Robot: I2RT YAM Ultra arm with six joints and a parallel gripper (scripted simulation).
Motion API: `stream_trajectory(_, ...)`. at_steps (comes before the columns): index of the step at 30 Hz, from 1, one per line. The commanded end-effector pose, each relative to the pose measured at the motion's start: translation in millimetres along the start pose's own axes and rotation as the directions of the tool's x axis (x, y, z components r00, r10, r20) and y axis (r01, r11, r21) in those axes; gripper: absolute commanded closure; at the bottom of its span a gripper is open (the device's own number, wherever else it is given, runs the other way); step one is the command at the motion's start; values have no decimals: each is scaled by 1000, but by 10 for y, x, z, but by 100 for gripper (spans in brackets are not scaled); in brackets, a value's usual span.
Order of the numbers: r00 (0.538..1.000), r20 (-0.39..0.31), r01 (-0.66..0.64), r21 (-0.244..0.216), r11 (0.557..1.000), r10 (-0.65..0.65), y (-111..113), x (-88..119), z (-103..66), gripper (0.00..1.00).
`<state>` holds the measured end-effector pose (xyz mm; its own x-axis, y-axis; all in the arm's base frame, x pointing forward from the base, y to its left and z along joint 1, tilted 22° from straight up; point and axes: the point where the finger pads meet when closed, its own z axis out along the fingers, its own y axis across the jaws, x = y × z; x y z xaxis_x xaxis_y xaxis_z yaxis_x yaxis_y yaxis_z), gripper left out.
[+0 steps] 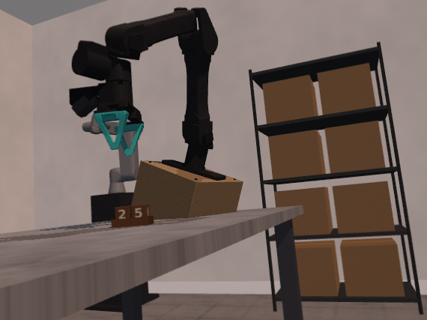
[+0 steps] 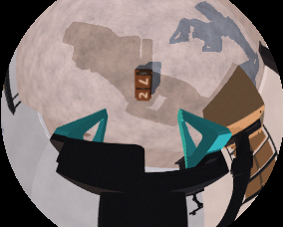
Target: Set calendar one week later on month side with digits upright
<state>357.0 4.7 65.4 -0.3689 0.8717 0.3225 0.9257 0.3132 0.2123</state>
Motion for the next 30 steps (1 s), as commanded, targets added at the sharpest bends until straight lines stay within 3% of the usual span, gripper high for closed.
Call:
stream_trajectory(1, 1000, 11, -3, -2, 1000, 3, -5, -29, -41, 0)
stream_trajectory(8, 999, 11, 42, -2, 999, -42, -5, -29, -33, 0)
stream_trajectory(14, 977, 11, 214, 0, 977, -214, -3, -31, -2, 0)
stream_trajectory(20, 894, 10, 448, 3, 894, -448, -1, -32, 43, 0)
stream_trajectory(23, 889, 10, 458, 3, 889, -458, -1, -32, 45, 0)
stream_trajectory(25, 822, 10, 570, 4, 822, -570, 0, -33, 68, 0)
stream_trajectory(26, 821, 10, 570, 4, 821, -571, 0, -33, 68, 0)
stream_trajectory(27, 783, 9, 622, 5, 783, -622, 1, -33, 80, 0)
stream_trajectory(28, 779, 9, 627, 5, 779, -627, 1, -33, 81, 0)
stream_trajectory(29, 740, 9, 672, 6, 740, -672, 1, -33, 91, 0)
stream_trajectory(30, 730, 9, 684, 6, 730, -684, 1, -33, 94, 0)
